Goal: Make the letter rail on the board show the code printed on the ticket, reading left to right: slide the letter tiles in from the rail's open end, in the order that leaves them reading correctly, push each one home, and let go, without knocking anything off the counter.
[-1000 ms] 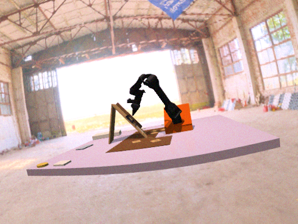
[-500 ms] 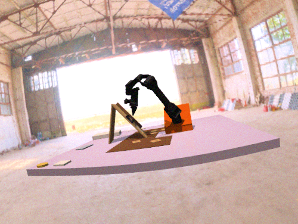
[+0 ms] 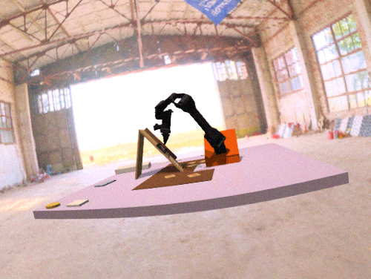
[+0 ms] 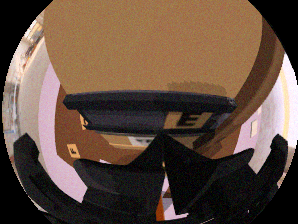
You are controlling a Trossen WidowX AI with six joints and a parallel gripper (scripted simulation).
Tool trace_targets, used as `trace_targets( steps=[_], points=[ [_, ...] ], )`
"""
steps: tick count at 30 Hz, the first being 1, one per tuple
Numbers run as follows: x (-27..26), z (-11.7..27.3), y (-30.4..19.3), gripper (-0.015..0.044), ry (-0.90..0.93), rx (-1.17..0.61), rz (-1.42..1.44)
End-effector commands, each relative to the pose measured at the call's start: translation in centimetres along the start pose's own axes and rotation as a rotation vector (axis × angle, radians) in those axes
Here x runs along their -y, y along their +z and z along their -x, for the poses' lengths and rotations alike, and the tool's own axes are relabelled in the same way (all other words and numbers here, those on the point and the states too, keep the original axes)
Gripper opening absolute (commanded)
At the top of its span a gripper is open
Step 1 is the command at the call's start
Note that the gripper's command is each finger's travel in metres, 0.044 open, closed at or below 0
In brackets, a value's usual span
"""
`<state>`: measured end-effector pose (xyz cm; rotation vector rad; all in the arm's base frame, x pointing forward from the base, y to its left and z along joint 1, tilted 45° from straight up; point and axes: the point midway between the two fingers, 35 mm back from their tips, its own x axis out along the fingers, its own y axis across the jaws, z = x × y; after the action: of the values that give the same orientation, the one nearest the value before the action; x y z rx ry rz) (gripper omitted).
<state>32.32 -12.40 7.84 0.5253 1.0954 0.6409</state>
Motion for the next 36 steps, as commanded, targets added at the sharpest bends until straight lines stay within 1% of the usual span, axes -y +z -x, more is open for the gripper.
trace_targets(
  steps=[1, 36],
  points=[
    [0.0, -0.2, 0.2, 0.0, 0.001, 0.0, -0.002],
    [-0.2, -1.6, 1.2, 0.0, 0.001, 0.001, -0.001]
  ],
)
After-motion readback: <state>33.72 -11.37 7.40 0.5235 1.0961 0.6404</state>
